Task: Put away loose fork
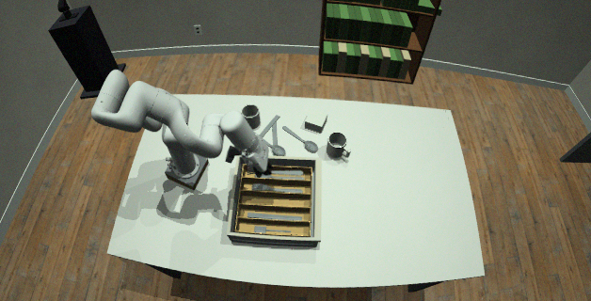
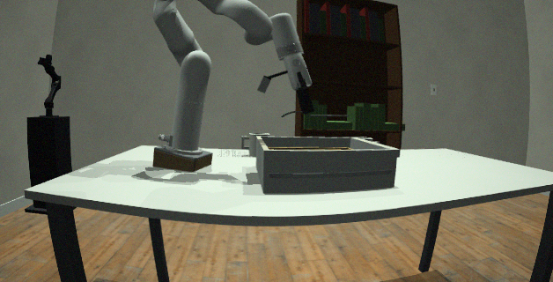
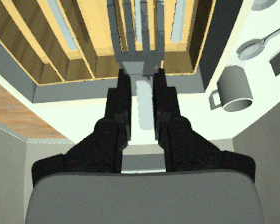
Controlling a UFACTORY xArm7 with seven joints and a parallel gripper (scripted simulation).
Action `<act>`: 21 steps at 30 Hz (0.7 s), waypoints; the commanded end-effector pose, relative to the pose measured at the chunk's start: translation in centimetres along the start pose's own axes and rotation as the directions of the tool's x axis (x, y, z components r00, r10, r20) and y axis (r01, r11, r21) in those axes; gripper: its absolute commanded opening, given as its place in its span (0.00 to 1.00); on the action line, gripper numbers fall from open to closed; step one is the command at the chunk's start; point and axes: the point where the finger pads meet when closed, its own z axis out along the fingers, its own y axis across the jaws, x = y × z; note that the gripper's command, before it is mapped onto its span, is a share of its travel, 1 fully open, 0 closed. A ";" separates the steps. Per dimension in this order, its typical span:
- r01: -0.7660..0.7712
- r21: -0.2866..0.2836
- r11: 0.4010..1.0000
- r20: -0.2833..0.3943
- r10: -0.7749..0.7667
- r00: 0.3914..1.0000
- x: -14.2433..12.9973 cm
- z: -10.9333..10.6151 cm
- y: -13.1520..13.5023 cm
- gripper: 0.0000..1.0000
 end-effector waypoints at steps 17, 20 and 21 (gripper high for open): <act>0.000 0.001 1.000 0.007 0.000 1.000 -0.1 0.0 0.0 0.03; 0.000 0.001 1.000 0.007 0.000 1.000 -0.1 0.2 0.0 0.03; 0.000 0.001 1.000 0.007 0.000 1.000 0.0 0.3 0.0 0.03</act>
